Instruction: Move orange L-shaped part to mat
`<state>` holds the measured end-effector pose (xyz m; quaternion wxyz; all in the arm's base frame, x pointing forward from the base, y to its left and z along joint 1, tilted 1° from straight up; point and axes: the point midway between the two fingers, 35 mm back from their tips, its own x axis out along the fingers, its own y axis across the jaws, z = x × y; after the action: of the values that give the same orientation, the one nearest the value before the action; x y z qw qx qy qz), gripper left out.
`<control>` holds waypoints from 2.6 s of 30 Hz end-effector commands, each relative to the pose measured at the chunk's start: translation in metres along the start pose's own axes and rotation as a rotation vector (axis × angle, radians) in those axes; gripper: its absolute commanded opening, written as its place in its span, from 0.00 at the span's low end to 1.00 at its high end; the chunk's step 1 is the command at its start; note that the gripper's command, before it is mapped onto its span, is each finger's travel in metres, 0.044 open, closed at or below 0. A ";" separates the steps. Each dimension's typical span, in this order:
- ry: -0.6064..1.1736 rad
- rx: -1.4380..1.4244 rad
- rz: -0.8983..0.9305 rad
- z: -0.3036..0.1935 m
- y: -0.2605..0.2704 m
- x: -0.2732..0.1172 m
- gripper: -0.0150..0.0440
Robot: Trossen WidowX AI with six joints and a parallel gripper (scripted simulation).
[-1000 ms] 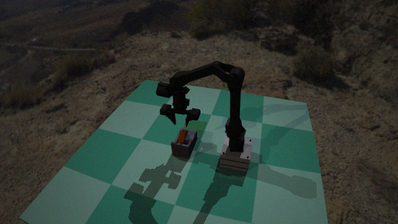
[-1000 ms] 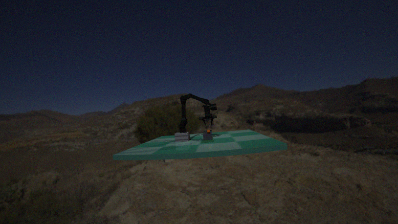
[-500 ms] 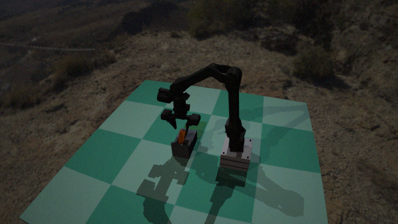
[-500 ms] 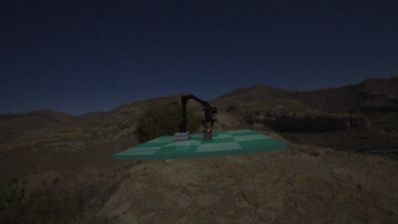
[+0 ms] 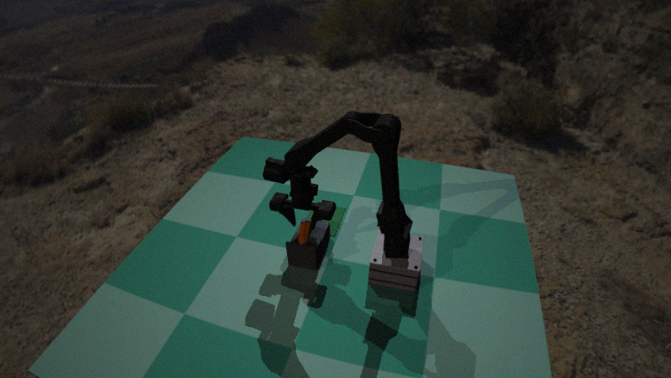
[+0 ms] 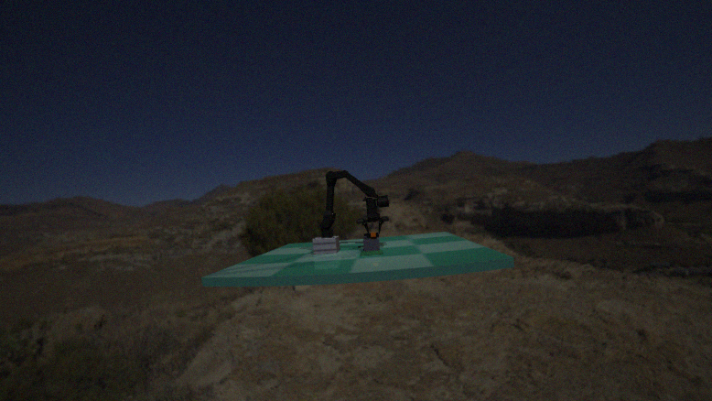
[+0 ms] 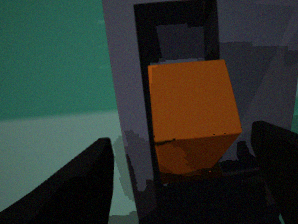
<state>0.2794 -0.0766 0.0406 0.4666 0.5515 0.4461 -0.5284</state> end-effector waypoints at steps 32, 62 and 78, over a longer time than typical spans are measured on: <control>0.000 0.000 -0.003 0.000 -0.002 0.016 0.25; 0.002 0.004 -0.008 -0.001 -0.002 -0.025 0.25; 0.002 0.004 -0.008 0.000 -0.002 -0.050 0.25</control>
<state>0.2745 -0.0758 0.0814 0.4602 0.5473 0.4513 -0.5338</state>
